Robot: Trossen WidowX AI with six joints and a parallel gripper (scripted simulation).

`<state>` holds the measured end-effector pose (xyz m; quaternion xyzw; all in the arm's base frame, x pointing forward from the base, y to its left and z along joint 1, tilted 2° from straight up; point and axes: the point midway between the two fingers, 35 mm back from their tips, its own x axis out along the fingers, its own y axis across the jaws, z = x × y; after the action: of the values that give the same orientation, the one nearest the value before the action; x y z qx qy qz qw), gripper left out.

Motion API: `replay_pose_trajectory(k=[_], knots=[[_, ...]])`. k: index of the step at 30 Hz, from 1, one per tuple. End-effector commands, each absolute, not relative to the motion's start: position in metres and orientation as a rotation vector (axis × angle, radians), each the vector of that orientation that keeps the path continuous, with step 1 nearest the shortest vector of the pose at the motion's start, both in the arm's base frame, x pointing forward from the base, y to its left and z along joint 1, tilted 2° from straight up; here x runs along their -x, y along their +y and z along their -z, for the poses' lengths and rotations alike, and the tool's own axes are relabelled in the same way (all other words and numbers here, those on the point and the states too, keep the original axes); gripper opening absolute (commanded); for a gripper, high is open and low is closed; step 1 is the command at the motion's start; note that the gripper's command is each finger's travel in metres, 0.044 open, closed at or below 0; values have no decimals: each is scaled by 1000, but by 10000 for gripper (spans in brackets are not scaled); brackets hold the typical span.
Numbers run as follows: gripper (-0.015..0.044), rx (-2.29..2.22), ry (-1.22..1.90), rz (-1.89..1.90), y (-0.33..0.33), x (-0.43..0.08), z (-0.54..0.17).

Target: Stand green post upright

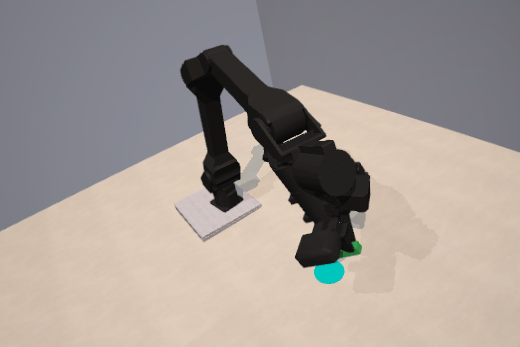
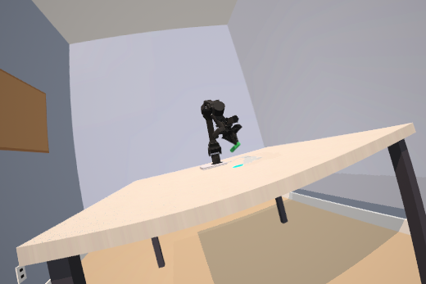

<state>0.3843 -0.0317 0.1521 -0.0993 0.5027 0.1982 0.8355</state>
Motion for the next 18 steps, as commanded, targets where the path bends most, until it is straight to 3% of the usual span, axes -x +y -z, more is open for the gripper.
replay_pose_trajectory(k=[1,18], knots=[[23,190,1034,-414,-33,-385,-153],[23,131,925,-407,-38,-394,-150]])
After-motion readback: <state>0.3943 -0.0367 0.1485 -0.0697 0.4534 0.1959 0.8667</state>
